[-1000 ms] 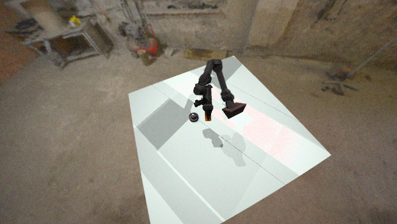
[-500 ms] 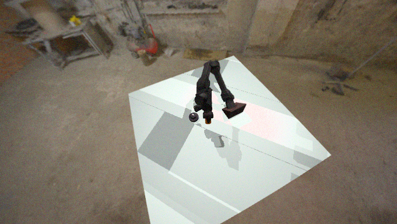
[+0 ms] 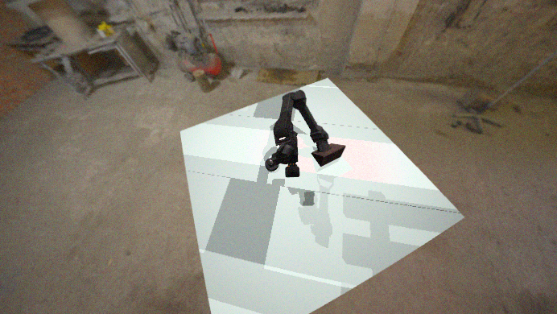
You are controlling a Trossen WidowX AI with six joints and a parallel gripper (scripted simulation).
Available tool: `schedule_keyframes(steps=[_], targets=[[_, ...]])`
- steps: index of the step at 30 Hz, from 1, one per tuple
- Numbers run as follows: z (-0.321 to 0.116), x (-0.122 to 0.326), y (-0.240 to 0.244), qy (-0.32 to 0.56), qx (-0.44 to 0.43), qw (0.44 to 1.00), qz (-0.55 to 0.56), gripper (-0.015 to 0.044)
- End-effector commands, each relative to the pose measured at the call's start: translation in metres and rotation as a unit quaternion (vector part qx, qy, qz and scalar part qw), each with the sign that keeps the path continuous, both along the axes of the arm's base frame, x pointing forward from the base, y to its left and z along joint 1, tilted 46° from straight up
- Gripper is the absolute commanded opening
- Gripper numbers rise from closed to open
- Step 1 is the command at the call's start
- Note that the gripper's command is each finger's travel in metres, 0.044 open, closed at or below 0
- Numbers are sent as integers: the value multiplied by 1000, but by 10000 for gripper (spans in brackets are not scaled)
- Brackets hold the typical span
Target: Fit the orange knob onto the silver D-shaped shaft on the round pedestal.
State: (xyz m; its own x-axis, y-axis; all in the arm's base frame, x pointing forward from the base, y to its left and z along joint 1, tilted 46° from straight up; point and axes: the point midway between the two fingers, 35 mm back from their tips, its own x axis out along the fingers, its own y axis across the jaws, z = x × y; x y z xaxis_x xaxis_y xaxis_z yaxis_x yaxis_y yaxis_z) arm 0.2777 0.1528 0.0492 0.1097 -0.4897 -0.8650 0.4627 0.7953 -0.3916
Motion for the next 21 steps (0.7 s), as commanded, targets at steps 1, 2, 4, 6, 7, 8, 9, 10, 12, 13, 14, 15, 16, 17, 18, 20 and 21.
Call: schedule_keyframes(steps=[1,2,4,6,7,8,9,10,12,13,14,15,16,17,18,20,21], targets=[[-5,2,-1,10,-36,999,-13,0],[-6,3,-2,13,-44,999,-16,0],[-9,3,-4,20,-61,998,-22,0],[-12,4,-5,26,-79,996,-28,0],[-13,4,-6,29,-87,995,-31,0],[-14,4,-7,32,-96,994,-33,0],[-16,4,-7,35,-105,993,-36,0],[-17,5,-8,38,-113,992,-38,0],[-19,5,-9,41,-122,991,-40,0],[-20,5,-10,41,-122,991,-40,0],[-22,6,-12,41,-122,991,-40,0],[-24,6,-13,41,-122,991,-40,0],[-27,7,-15,41,-122,991,-41,0],[-30,7,-18,41,-123,991,-41,0],[-33,8,-21,41,-123,991,-41,0],[-40,9,-26,41,-123,991,-41,0],[-44,10,-29,41,-124,991,-41,0]])
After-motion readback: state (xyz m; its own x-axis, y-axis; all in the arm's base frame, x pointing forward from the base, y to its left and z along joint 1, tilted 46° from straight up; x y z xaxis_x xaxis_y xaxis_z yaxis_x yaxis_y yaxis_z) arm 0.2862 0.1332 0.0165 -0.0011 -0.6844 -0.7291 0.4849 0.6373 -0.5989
